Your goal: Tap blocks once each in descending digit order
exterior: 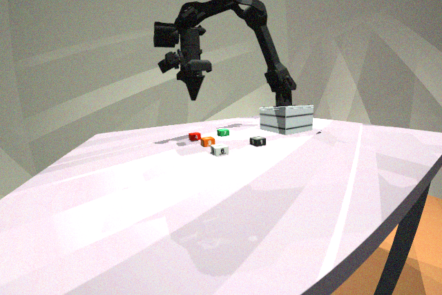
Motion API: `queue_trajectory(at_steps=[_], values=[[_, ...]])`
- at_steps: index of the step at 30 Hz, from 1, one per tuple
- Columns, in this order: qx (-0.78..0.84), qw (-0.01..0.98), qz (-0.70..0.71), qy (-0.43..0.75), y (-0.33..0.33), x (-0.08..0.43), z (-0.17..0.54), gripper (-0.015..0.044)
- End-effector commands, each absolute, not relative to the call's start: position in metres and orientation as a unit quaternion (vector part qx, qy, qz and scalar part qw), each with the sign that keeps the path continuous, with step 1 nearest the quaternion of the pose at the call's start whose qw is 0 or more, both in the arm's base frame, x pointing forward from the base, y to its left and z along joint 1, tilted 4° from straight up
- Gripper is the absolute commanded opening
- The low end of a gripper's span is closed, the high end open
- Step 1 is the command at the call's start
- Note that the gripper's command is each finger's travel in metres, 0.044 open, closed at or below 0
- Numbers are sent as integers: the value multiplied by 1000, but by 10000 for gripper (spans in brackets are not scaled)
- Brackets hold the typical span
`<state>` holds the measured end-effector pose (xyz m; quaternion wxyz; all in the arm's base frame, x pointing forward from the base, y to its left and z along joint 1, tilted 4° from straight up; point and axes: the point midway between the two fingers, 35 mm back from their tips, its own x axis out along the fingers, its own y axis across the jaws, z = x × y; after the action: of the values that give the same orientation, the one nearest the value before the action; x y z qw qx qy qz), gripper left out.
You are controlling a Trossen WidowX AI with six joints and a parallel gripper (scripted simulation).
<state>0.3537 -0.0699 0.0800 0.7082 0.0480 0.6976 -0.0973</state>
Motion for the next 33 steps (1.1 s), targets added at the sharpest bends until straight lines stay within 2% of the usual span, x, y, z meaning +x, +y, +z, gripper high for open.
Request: queue_trajectory(at_steps=[1,6,11,33], values=[[41,707,-93,700,-100,338,81,20],[41,707,-93,700,-100,339,78,20],[41,707,-93,700,-106,339,3,20],[41,707,-93,700,-108,338,-23,20]])
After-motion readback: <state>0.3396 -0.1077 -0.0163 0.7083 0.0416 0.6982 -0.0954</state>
